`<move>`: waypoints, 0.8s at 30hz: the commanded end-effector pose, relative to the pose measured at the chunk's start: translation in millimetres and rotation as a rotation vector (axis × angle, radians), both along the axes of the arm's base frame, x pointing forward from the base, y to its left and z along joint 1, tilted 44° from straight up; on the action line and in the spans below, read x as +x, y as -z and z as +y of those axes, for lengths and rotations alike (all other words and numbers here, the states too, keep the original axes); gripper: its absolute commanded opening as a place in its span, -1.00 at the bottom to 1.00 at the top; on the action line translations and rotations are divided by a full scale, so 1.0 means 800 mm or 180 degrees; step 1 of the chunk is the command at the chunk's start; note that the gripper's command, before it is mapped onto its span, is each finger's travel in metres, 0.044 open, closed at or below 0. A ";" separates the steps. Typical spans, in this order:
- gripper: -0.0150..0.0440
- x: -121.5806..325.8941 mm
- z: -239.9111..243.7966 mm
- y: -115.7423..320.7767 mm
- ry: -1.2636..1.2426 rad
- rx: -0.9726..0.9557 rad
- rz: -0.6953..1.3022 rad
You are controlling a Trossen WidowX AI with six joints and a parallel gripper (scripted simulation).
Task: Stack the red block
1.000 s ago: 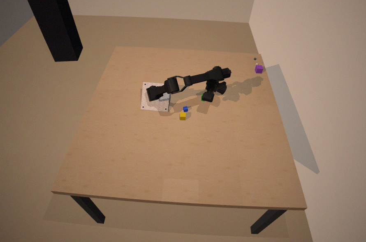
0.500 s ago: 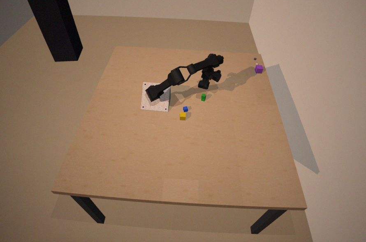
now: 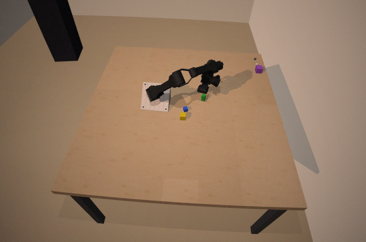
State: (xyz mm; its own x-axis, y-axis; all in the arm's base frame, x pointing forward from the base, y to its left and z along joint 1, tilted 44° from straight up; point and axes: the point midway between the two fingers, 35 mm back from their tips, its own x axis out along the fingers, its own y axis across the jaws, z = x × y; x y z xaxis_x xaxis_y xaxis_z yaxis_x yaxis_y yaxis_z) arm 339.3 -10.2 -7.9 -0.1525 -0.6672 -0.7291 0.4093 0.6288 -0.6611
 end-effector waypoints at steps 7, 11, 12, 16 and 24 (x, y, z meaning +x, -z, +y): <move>-0.49 -0.008 -0.025 0.027 -0.0019 -0.0014 0.0027; -0.49 -0.008 -0.025 0.027 -0.0019 -0.0014 0.0027; -0.49 -0.008 -0.025 0.027 -0.0019 -0.0014 0.0027; -0.49 -0.008 -0.025 0.027 -0.0019 -0.0014 0.0027; -0.49 -0.008 -0.025 0.027 -0.0019 -0.0014 0.0027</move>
